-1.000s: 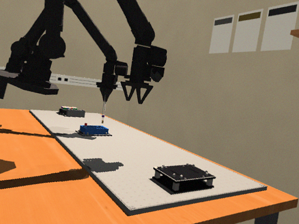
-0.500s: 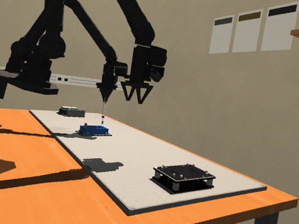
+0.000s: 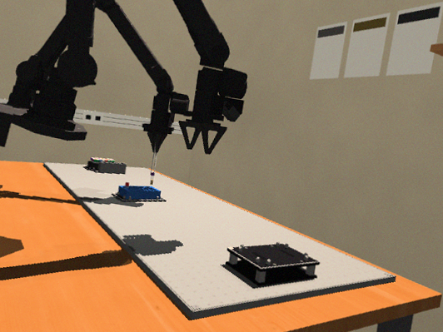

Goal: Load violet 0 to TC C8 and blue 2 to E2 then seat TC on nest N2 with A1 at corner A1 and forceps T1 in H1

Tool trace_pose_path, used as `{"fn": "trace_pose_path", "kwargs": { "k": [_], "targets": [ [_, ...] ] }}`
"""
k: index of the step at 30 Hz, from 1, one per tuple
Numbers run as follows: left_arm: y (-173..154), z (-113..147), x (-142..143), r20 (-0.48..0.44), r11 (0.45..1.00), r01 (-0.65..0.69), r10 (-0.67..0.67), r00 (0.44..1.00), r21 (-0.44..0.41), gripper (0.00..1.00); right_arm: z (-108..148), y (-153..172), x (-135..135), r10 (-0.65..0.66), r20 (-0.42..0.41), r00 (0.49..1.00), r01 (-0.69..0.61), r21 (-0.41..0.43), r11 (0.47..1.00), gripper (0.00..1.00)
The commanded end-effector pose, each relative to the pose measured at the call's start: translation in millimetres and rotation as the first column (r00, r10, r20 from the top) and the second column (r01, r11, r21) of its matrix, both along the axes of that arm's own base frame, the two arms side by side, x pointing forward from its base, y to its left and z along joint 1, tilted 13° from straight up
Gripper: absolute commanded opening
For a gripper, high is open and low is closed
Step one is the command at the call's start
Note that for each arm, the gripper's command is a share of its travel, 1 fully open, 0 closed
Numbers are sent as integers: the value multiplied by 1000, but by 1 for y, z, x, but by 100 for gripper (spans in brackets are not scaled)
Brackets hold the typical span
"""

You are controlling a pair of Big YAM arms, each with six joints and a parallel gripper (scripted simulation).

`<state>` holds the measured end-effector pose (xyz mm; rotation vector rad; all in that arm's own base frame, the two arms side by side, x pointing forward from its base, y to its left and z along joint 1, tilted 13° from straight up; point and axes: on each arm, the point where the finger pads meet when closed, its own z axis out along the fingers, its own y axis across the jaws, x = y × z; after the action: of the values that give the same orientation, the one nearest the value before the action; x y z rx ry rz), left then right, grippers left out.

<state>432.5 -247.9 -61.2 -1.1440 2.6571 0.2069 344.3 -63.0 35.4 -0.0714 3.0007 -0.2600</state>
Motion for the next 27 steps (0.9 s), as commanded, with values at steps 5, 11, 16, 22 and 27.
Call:
{"fn": "trace_pose_path", "kwargs": {
  "k": [5, 11, 16, 22, 27],
  "targets": [
    [2, -9, 5, 3, 1000, 2, -2, 1000, 3, 9, 25, -5, 31, -18, 82, 996, 19, -7, 1000, 100],
    [2, -9, 6, 6, 1000, 2, -2, 1000, 3, 9, 24, -5, 31, -18, 82, 996, 19, -7, 1000, 100],
    [2, -10, 6, 7, 1000, 3, -3, 1000, 3, 9, 24, -5, 31, -18, 82, 996, 19, -7, 1000, 100],
    [3, -12, 5, 4, 1000, 3, -3, 1000, 6, 9, 24, -5, 31, -18, 82, 996, 19, -7, 1000, 100],
    [2, -12, 6, 6, 1000, 4, -4, 1000, 5, 9, 24, -5, 31, -18, 82, 996, 19, -7, 1000, 100]
  ]
}}
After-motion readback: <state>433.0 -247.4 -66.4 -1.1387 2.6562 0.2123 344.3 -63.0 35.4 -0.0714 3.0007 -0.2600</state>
